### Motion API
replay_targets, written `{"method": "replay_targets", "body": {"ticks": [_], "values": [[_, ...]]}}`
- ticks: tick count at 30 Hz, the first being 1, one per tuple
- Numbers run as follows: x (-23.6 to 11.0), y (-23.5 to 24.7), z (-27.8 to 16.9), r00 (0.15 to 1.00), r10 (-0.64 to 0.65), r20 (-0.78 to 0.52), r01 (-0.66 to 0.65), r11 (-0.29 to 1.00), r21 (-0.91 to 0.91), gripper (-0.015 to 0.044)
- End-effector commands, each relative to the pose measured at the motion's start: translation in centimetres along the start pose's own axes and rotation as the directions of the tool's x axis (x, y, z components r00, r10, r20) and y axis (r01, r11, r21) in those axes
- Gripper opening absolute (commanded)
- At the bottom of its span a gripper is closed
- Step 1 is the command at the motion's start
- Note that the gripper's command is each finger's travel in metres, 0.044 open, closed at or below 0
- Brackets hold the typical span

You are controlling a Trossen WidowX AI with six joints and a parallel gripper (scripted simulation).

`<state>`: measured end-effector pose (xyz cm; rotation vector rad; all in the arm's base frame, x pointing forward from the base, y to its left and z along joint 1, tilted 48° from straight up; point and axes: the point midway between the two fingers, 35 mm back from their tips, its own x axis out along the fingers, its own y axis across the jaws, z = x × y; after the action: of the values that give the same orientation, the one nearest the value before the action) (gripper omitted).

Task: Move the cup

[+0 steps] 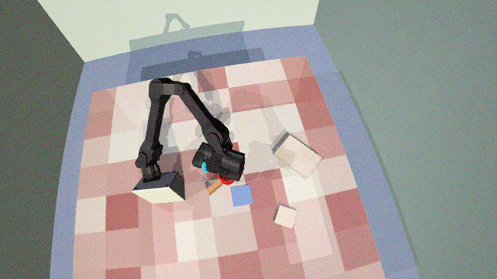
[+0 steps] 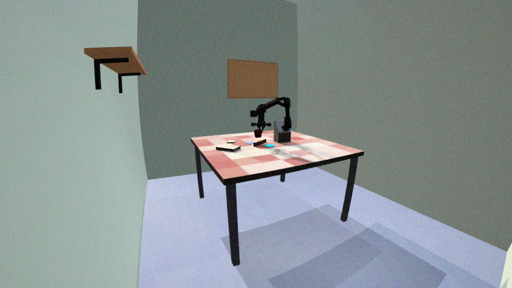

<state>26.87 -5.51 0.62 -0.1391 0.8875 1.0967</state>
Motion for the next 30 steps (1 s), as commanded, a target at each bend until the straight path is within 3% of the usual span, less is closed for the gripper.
{"method": "replay_targets", "body": {"ticks": [1, 30], "values": [[0.1, 0.9, 0.5, 1.000, 0.005, 0.005, -0.005, 1.000, 0.006, 0.0000], [-0.1, 5.3, 2.9, 1.000, 0.007, 0.006, -0.007, 1.000, 0.008, 0.0000]]}}
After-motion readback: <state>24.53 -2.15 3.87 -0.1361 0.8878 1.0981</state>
